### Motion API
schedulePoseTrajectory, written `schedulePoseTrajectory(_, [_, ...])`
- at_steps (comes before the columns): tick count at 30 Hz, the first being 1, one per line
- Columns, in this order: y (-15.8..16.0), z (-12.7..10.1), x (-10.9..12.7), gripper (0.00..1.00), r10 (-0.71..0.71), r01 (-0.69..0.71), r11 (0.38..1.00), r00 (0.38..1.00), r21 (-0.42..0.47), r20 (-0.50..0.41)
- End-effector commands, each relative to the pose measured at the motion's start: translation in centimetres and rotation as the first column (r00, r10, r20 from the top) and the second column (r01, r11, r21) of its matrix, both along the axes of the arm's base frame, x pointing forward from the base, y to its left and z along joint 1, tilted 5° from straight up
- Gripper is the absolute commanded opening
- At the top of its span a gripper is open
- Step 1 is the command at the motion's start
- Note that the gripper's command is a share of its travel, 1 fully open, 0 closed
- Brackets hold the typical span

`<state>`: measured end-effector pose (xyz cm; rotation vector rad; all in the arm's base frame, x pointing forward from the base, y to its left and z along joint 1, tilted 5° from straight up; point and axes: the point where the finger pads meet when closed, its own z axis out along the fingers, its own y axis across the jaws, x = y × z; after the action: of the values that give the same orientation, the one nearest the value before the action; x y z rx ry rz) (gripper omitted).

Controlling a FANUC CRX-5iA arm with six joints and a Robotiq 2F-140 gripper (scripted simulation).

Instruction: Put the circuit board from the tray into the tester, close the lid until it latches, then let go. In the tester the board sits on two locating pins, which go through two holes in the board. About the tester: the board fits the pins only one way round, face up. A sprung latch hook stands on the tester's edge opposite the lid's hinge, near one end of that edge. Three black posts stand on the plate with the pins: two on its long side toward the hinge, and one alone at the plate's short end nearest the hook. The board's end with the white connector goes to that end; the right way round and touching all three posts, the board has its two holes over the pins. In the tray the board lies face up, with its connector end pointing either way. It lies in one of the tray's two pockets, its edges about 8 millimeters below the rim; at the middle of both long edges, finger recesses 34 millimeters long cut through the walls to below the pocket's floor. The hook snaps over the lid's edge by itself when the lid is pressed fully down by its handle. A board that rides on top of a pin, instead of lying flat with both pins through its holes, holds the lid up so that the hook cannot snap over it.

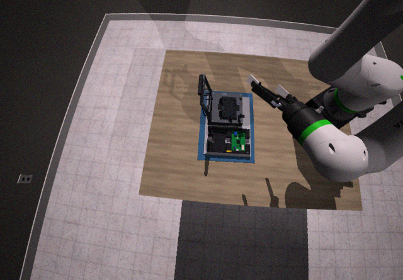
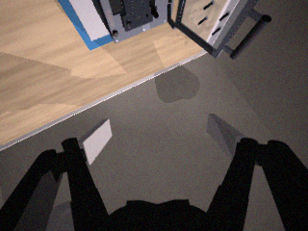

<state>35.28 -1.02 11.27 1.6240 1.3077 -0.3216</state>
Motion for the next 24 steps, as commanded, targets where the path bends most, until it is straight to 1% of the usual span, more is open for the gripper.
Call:
schedulePoseTrajectory(1, [0.1, -1.0, -0.6, 1.0, -0.027, 0.031, 0.998, 0.996, 0.055, -0.082])
schedulePoseTrajectory(2, [0.2, -1.7, -0.9, 1.0, -0.037, 0.05, 0.994, 0.99, 0.096, -0.135])
schedulePoseTrajectory(3, [0.4, -2.0, -1.1, 1.0, -0.04, 0.06, 0.991, 0.986, 0.12, -0.164])
schedulePoseTrajectory(7, [1.3, -3.1, -1.7, 1.0, -0.034, 0.091, 0.973, 0.965, 0.213, -0.261])
schedulePoseTrajectory(8, [1.3, -3.1, -1.7, 1.0, -0.034, 0.091, 0.973, 0.965, 0.213, -0.261])
schedulePoseTrajectory(9, [2.1, -3.6, -1.8, 1.0, -0.017, 0.105, 0.957, 0.951, 0.271, -0.309])
schedulePoseTrajectory(10, [2.3, -3.7, -1.9, 1.0, -0.011, 0.109, 0.951, 0.947, 0.288, -0.321])
schedulePoseTrajectory(13, [2.3, -3.7, -1.9, 1.0, -0.011, 0.109, 0.951, 0.947, 0.288, -0.321])
schedulePoseTrajectory(14, [3.7, -4.1, -1.9, 1.0, 0.028, 0.12, 0.921, 0.928, 0.37, -0.371])
schedulePoseTrajectory(15, [4.3, -4.2, -1.8, 1.0, 0.048, 0.123, 0.906, 0.921, 0.405, -0.387])
schedulePoseTrajectory(18, [5.2, -4.3, -1.7, 1.0, 0.08, 0.125, 0.881, 0.911, 0.455, -0.404])
schedulePoseTrajectory(19, [5.2, -4.3, -1.7, 1.0, 0.08, 0.125, 0.881, 0.911, 0.455, -0.404])
schedulePoseTrajectory(20, [6.5, -4.2, -1.3, 1.0, 0.126, 0.122, 0.846, 0.9, 0.519, -0.417])
schedulePoseTrajectory(21, [6.9, -4.1, -1.2, 1.0, 0.141, 0.12, 0.834, 0.897, 0.539, -0.418])
schedulePoseTrajectory(22, [6.9, -4.1, -1.2, 1.0, 0.141, 0.12, 0.834, 0.897, 0.539, -0.418])
schedulePoseTrajectory(23, [8.2, -3.8, -0.7, 1.0, 0.19, 0.111, 0.793, 0.889, 0.598, -0.417])
schedulePoseTrajectory(24, [8.6, -3.6, -0.5, 1.0, 0.205, 0.107, 0.78, 0.887, 0.616, -0.414])
